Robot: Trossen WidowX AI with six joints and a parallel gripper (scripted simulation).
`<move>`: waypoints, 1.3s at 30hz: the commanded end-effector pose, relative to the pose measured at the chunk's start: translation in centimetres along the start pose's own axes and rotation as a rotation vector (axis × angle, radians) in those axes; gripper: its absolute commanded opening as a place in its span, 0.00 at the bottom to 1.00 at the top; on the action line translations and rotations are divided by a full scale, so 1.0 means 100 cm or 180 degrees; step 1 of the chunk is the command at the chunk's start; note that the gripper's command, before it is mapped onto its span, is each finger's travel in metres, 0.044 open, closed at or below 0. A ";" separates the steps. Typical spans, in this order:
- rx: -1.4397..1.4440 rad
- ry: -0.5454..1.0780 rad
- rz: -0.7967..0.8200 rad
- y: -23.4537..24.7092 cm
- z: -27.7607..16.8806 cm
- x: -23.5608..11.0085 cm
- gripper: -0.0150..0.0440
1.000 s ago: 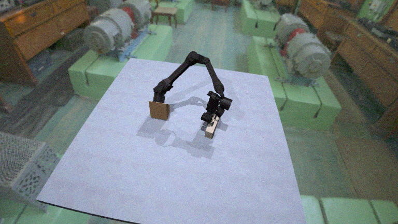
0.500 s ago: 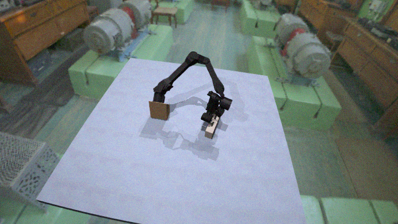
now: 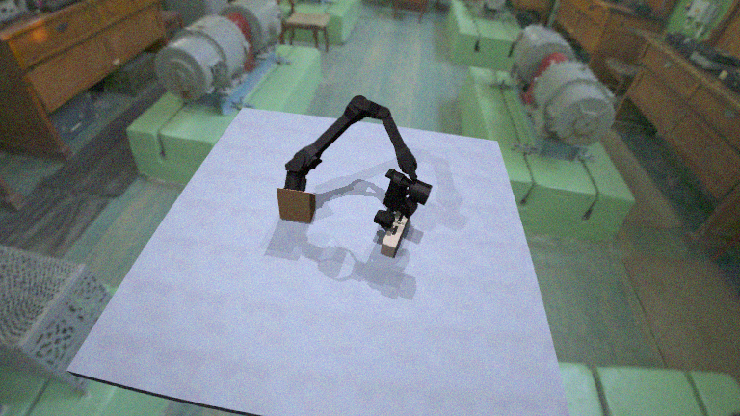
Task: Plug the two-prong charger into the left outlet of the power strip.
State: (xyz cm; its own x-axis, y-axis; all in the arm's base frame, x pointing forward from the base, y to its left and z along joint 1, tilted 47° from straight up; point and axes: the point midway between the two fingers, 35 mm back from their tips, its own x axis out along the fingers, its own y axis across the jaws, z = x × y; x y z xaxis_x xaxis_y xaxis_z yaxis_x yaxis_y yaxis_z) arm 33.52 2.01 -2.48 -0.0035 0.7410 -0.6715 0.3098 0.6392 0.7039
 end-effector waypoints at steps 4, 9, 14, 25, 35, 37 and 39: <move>-0.0005 -0.0007 -0.0001 0.000 0.000 0.000 1.00; -0.0011 -0.0014 -0.0001 0.000 -0.002 0.000 1.00; -0.0017 -0.0022 0.0000 0.000 -0.003 0.000 1.00; -0.0030 -0.0038 0.0001 0.000 -0.006 0.001 1.00; -0.0042 -0.0053 0.0001 0.000 -0.009 0.001 1.00; -0.0045 -0.0056 0.0002 0.000 -0.010 0.001 1.00; -0.0047 -0.0060 0.0002 0.000 -0.010 0.001 1.00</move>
State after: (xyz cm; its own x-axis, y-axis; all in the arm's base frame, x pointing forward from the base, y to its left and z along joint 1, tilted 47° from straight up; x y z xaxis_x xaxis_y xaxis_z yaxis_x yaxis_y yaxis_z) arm 32.57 2.26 -2.49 0.0092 0.7374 -0.6754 0.2963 0.6431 0.7061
